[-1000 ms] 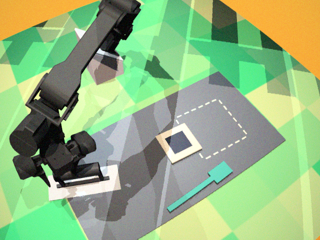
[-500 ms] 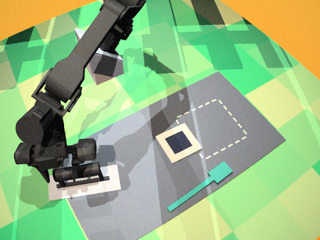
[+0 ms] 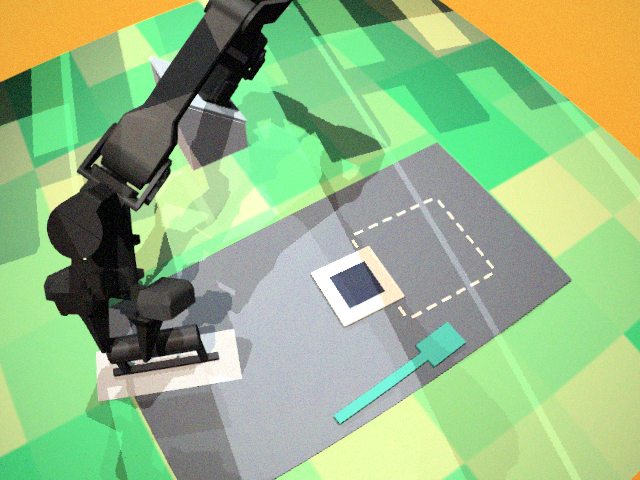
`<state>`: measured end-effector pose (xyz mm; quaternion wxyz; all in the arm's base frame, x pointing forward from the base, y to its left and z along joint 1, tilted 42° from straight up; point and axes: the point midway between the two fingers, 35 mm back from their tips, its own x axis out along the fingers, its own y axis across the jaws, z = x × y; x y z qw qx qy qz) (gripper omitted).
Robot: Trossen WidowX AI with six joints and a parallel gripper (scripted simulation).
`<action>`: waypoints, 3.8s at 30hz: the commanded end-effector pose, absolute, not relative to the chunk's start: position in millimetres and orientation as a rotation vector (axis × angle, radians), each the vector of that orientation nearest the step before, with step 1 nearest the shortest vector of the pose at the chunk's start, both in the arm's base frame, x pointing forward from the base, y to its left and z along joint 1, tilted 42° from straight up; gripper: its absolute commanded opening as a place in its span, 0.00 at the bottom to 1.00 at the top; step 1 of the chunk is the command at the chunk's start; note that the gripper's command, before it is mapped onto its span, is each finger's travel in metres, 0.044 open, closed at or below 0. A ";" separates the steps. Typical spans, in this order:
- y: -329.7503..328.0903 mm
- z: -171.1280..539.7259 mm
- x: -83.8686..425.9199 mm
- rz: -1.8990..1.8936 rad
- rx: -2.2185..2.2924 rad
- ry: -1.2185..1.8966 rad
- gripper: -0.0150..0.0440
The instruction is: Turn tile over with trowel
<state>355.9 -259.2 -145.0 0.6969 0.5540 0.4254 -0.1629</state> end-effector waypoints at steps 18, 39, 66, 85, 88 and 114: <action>-221.1 -137.4 331.9 -0.651 1.914 0.700 0.76; -193.2 -127.6 323.2 -0.735 2.298 0.552 0.76; -187.3 -154.0 357.2 -0.732 2.297 0.554 0.76; -183.8 -163.5 368.4 -0.731 2.299 0.553 0.47; -183.8 -163.5 368.4 -0.731 2.299 0.553 0.44; -215.1 -129.0 366.1 -0.732 2.296 0.554 0.25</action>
